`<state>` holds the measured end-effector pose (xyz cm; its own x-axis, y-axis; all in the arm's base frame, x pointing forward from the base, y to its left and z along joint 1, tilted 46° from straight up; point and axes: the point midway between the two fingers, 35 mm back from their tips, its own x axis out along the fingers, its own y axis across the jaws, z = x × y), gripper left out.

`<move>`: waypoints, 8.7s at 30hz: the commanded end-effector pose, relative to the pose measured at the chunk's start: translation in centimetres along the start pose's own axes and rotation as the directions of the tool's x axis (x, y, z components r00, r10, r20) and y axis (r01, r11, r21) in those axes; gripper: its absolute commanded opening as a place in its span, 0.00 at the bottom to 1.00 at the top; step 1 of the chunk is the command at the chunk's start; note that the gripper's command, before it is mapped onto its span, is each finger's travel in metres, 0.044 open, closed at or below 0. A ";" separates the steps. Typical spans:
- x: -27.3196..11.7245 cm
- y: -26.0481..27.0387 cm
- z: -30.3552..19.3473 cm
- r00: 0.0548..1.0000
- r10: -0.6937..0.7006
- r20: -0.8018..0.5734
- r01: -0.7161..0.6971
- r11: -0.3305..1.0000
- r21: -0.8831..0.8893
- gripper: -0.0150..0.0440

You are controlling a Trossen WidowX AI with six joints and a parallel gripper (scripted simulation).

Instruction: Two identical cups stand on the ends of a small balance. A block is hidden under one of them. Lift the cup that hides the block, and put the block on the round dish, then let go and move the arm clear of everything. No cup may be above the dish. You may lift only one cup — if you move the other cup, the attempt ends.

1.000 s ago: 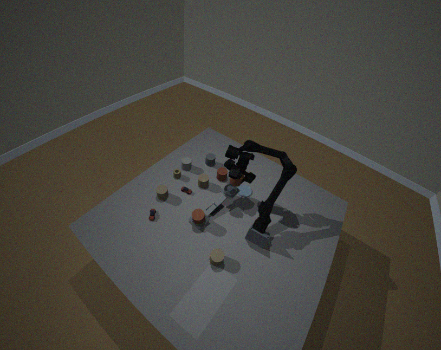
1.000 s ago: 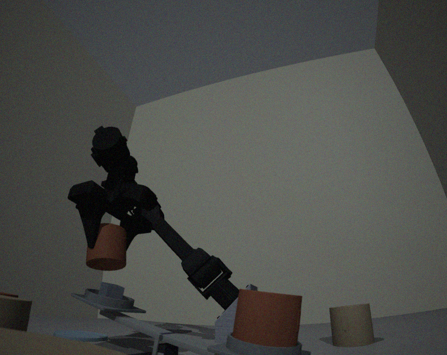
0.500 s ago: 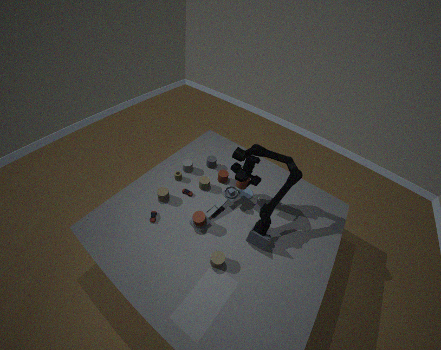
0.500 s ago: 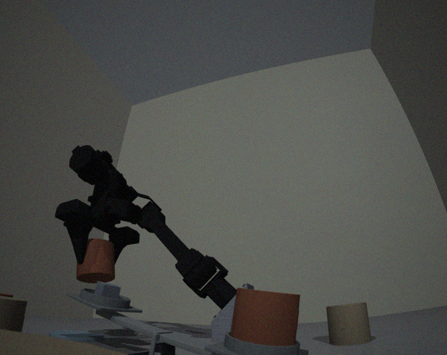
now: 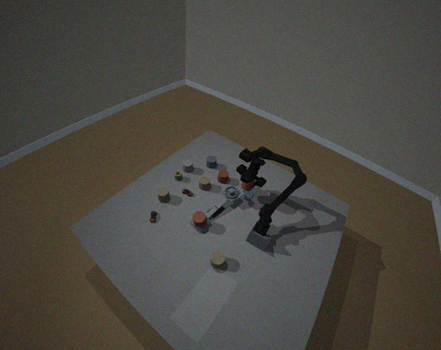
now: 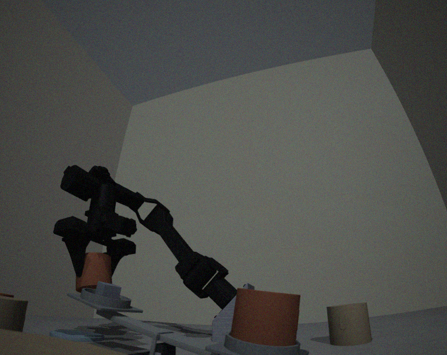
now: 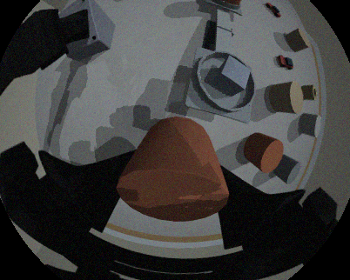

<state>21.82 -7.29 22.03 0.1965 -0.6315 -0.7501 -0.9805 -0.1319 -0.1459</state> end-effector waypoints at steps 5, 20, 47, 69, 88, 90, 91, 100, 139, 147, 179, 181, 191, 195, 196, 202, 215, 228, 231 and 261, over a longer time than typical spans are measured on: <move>0.6 1.3 -1.3 1.000 -0.002 0.004 0.001 1.000 0.013 0.25; 1.6 4.2 -3.9 1.000 0.003 -0.018 -0.002 0.999 0.038 0.25; 2.5 9.2 -6.8 0.995 0.020 -0.095 -0.014 0.998 0.064 0.25; 6.6 9.2 -7.2 0.995 0.020 -0.098 -0.014 0.998 0.063 0.25; 7.7 9.4 -7.4 0.995 0.025 -0.099 -0.019 0.998 0.065 0.65; 7.7 9.4 -7.4 0.995 0.025 -0.099 -0.019 0.998 0.065 0.74; 7.7 9.4 -7.4 0.995 0.025 -0.099 -0.019 0.998 0.065 0.79; 4.3 9.0 -6.9 0.995 0.023 -0.093 -0.017 0.998 0.065 1.00; -0.9 -4.9 10.0 0.996 0.022 -0.081 0.006 0.944 0.329 0.69; -0.4 -5.0 10.1 0.996 0.021 -0.083 0.007 0.944 0.331 0.69; 4.2 -4.9 9.7 0.996 0.020 -0.085 0.009 0.943 0.331 0.61; 4.2 -4.9 9.7 0.996 0.020 -0.085 0.009 0.943 0.331 0.52; 3.8 -4.9 9.8 0.996 0.017 -0.083 0.011 0.945 0.326 0.30; 1.5 -5.2 10.1 0.997 -0.002 -0.073 0.023 0.956 0.293 0.25; 0.9 -5.2 10.1 0.998 -0.007 -0.070 0.026 0.959 0.284 0.25; -2.6 -5.2 10.4 0.998 -0.035 -0.056 0.047 0.972 0.230 0.25; -4.4 -4.8 9.4 0.998 -0.045 -0.042 0.053 0.978 0.203 0.25; -2.0 -4.4 6.4 0.999 -0.026 -0.034 0.033 0.971 0.237 0.25; -1.4 -4.2 5.6 0.999 -0.022 -0.035 0.030 0.969 0.245 0.25; 3.1 -1.0 -1.3 0.997 0.014 -0.080 0.013 0.946 0.323 0.25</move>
<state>23.78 -9.37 20.56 0.1855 -0.6828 -0.7066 -0.9294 0.1116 -0.3518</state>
